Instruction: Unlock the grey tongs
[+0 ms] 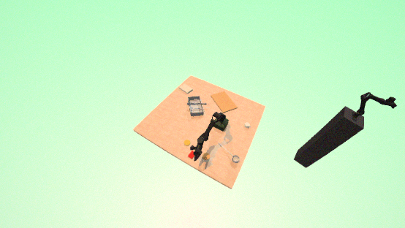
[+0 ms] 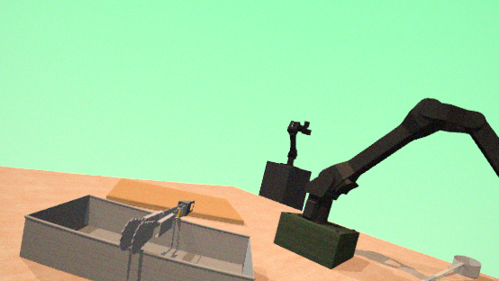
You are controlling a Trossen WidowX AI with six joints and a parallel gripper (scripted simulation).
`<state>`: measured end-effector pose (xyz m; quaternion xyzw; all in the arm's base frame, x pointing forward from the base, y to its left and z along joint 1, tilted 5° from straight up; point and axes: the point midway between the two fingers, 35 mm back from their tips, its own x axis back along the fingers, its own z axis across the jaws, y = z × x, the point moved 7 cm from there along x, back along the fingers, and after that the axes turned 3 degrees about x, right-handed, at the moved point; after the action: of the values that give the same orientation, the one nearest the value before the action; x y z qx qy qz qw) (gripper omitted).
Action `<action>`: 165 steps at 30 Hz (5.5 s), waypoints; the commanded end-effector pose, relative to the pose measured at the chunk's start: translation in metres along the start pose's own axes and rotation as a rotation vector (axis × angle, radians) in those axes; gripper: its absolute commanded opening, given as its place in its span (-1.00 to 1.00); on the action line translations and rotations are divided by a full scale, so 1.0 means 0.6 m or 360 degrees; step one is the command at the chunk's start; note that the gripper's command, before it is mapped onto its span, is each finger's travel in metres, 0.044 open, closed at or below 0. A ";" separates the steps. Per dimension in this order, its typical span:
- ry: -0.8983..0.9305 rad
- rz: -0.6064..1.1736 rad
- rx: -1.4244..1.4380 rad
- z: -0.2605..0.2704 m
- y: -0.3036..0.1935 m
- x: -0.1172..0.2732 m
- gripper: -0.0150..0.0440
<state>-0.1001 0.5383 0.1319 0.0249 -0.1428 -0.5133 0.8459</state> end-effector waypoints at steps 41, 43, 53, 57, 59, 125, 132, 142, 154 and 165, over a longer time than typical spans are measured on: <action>-0.1037 -0.2197 -0.2552 -0.321 0.469 0.852 1.00; -0.1034 -0.2276 -0.2673 -0.325 0.458 0.892 1.00; -0.1030 -0.2513 -0.3014 -0.345 0.401 1.033 1.00; -0.1011 -0.2650 -0.3340 -0.352 0.364 1.076 1.00; -0.0990 -0.2756 -0.3595 -0.355 0.334 1.108 1.00; -0.0981 -0.2795 -0.3688 -0.460 0.301 1.084 0.73; -0.0981 -0.2795 -0.3688 -0.460 0.301 1.084 0.11; -0.0981 -0.2795 -0.3688 -0.460 0.301 1.084 -0.25; -0.0981 -0.2796 -0.3688 -0.455 0.303 1.085 -0.92; -0.0981 -0.2797 -0.3700 -0.337 0.331 1.115 -1.00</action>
<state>0.4147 0.0255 0.1104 -0.6798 0.2252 -0.6544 -0.2428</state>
